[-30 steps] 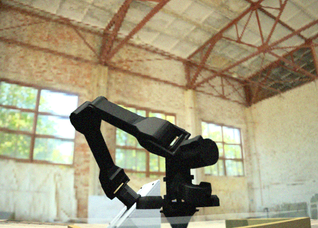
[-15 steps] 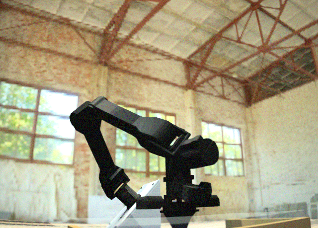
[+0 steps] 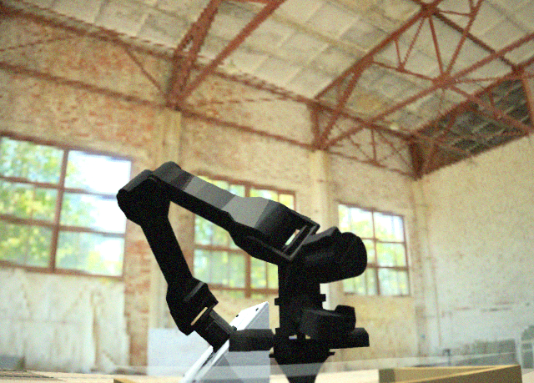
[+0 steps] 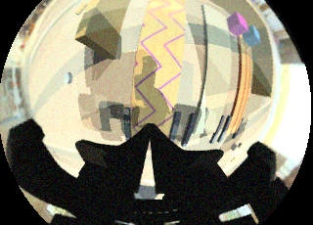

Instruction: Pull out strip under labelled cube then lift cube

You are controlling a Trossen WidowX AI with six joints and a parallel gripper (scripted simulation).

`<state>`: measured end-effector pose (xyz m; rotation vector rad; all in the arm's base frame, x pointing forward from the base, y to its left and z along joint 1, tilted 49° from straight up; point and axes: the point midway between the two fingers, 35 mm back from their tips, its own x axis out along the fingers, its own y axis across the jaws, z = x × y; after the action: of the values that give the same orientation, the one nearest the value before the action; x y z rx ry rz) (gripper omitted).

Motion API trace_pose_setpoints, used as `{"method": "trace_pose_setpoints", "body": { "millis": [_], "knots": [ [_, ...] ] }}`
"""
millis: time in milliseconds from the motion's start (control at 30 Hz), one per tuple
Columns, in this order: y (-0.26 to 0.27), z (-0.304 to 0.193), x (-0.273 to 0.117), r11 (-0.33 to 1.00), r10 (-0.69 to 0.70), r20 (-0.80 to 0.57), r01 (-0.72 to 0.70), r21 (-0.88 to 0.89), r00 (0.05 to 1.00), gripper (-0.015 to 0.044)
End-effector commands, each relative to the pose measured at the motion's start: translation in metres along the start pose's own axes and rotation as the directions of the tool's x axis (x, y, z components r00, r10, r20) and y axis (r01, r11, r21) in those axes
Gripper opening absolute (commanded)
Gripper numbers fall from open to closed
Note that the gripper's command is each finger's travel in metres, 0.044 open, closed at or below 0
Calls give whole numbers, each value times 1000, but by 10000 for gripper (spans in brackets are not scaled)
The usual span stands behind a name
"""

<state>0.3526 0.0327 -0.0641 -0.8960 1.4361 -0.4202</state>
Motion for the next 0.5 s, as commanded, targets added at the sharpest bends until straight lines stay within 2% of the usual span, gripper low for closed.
{"method": "trace_pose_setpoints", "body": {
  "millis": [0, 467],
  "knots": [
    [-1, -9, 4, 1000, -2, -13, 2, -2, 1000, 0],
    [-1, -32, 4, 1000, -2, -14, 2, -3, 1000, 0]
  ]
}}
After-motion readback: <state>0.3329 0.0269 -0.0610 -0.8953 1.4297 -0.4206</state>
